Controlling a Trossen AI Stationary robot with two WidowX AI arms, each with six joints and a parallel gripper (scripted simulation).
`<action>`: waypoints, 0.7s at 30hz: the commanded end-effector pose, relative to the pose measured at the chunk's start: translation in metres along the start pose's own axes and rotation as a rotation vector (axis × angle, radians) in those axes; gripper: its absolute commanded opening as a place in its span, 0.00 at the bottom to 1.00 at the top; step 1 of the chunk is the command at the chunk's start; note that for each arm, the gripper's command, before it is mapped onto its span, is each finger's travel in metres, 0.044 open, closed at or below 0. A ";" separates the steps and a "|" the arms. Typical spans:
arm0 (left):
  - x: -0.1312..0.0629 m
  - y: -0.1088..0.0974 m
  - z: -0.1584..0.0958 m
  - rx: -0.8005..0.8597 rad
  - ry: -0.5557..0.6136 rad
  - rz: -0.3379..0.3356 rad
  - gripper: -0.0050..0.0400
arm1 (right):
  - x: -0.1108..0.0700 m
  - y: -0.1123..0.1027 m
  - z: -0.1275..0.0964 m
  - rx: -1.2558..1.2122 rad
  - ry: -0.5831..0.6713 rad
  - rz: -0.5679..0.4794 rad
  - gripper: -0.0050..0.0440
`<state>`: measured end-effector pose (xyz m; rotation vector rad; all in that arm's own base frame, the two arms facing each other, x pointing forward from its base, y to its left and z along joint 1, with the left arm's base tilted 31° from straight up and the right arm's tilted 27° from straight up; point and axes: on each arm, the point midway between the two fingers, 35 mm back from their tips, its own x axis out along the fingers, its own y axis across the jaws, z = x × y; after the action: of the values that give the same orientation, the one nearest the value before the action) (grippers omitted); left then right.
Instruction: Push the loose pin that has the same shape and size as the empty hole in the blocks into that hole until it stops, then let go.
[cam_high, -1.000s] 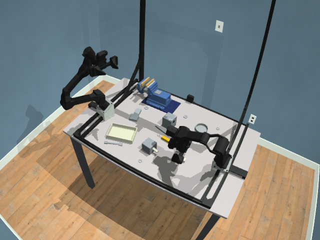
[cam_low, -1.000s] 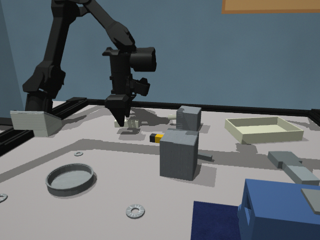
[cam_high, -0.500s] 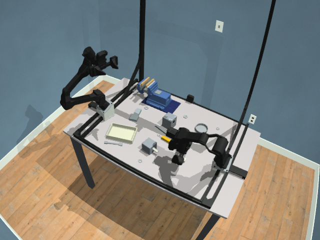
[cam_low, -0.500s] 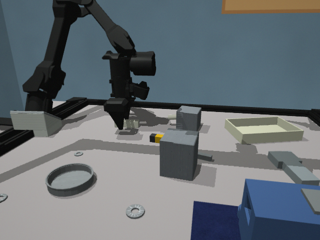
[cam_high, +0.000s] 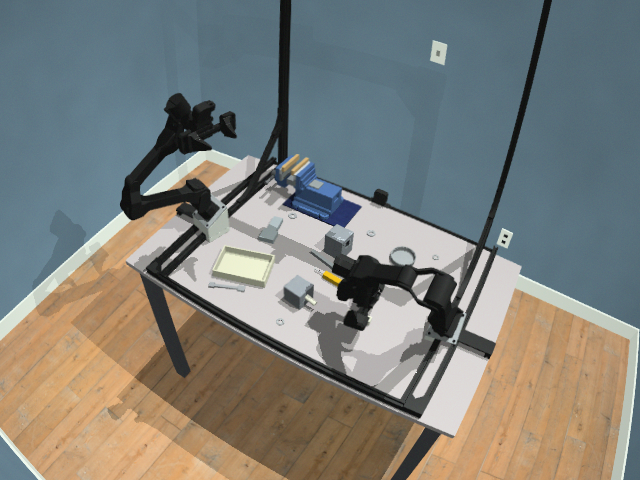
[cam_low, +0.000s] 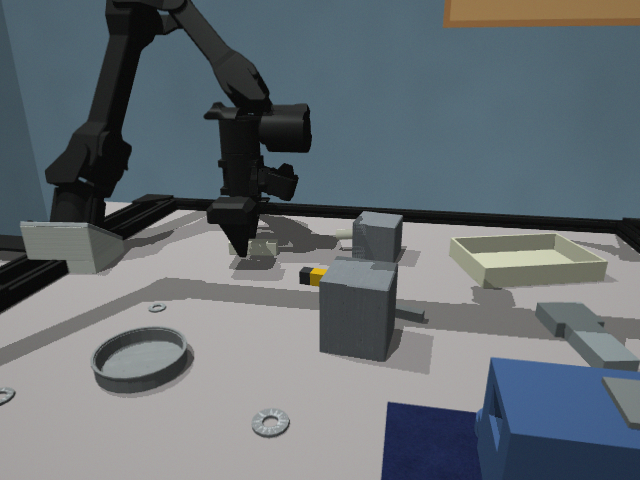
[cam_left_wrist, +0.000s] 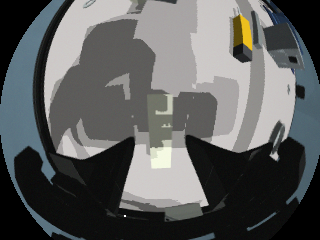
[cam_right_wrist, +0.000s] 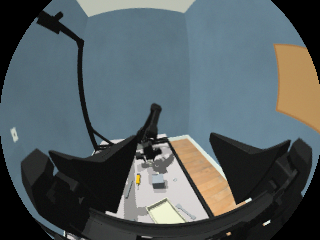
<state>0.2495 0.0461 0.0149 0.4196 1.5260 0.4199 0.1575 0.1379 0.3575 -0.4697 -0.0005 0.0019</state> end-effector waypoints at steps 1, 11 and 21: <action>0.001 0.000 -0.001 0.004 0.004 0.002 0.63 | 0.000 0.000 0.000 -0.002 0.001 -0.002 0.92; 0.001 0.000 -0.001 0.004 0.004 0.002 0.38 | 0.000 0.000 0.000 -0.002 0.001 -0.002 0.92; 0.001 0.000 -0.001 0.004 0.004 0.002 0.26 | 0.000 0.000 0.000 -0.002 0.001 -0.002 0.92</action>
<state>0.2494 0.0461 0.0147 0.4202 1.5271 0.4200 0.1575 0.1379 0.3576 -0.4696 -0.0006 0.0021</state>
